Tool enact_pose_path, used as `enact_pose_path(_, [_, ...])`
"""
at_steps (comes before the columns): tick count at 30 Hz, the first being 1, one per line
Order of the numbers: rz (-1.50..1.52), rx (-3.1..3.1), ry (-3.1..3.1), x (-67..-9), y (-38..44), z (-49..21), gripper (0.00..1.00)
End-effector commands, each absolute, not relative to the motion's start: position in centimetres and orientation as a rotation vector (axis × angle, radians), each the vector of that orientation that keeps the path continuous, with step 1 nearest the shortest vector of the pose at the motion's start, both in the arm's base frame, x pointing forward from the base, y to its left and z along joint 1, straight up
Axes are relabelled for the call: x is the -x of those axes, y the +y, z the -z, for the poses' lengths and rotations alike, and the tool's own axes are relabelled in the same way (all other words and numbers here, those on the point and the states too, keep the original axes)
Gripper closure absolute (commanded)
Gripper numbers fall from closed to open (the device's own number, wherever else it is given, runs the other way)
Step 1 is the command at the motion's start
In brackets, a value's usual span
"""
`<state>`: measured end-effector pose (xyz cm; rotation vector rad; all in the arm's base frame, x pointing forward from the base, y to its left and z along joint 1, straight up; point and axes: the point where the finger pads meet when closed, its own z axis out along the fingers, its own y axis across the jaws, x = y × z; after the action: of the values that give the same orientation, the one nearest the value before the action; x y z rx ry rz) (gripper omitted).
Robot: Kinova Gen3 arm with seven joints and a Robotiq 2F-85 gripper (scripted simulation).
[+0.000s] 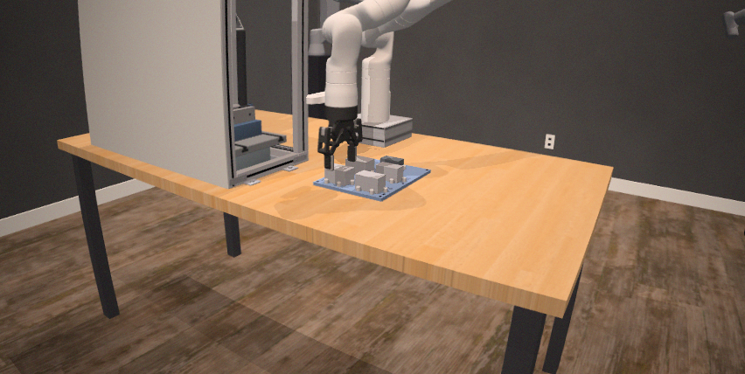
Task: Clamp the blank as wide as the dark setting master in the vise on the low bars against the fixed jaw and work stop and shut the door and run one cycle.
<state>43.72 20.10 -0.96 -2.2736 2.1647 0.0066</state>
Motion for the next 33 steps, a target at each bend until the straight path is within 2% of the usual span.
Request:
enact_pose_path(1, [0.0, 2.269, 2.162, -43.94, 19.92, 1.07, 0.0])
enact_pose_path(33, [0.0, 2.269, 2.162, -44.03, 19.84, 1.34, 0.0])
